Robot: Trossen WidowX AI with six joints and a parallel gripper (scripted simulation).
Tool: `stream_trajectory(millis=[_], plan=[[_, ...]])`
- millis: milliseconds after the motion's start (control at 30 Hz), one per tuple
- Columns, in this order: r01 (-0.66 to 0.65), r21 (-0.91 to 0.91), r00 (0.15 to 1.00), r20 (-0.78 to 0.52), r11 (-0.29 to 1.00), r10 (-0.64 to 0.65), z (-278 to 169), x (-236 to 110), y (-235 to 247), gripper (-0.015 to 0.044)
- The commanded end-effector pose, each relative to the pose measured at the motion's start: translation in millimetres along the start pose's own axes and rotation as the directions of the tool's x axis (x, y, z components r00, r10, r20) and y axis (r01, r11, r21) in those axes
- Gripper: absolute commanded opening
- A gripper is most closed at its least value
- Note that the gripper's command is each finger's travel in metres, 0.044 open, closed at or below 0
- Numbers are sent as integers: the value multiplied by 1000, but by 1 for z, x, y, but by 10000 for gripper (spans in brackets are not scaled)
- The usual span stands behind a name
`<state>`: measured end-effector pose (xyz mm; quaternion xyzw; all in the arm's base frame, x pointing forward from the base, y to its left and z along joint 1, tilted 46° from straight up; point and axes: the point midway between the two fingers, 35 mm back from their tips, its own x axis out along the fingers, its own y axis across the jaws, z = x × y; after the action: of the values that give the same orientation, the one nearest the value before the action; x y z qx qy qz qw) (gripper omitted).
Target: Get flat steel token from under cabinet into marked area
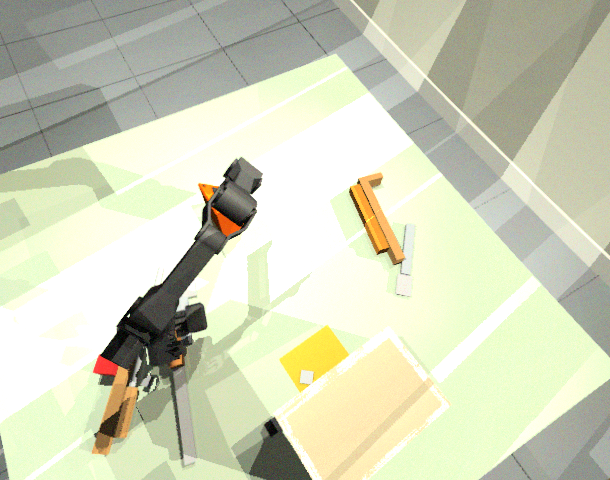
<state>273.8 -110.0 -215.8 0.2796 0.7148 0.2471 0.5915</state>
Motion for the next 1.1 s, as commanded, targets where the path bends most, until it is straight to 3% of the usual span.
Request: stream_trajectory(millis=[0,1067], plan=[[4,-37,1000,12,999,-4,3,-3,-2,0],[7,-286,1000,12,958,-4,3,-3,-2,0]])
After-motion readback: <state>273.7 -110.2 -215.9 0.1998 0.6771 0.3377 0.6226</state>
